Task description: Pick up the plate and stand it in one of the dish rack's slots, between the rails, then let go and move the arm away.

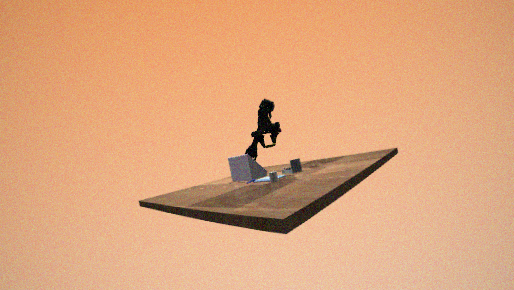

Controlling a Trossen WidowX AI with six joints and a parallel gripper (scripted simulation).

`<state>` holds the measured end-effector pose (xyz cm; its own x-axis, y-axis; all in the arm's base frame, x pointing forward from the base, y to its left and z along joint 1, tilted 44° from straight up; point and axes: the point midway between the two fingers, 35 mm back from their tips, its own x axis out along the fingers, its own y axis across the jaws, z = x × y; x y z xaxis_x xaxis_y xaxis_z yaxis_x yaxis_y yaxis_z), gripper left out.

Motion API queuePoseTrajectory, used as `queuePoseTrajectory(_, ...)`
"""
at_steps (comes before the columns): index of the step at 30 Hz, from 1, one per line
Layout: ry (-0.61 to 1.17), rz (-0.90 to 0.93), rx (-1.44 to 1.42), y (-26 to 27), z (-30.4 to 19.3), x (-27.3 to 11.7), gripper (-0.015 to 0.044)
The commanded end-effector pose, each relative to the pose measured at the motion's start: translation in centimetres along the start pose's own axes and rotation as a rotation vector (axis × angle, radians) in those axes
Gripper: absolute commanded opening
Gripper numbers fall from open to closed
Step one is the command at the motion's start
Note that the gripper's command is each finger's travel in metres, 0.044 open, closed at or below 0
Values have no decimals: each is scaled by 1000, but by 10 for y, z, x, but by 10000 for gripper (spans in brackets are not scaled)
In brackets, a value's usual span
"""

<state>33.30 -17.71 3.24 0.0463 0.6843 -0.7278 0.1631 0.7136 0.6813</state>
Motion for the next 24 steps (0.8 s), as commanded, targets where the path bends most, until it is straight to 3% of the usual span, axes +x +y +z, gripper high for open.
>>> queuePoseTrajectory(1, 1, -6, 120, 19, -4, -4, 0)
queuePoseTrajectory(24, -15, -16, 913, 114, -49, -11, 0)
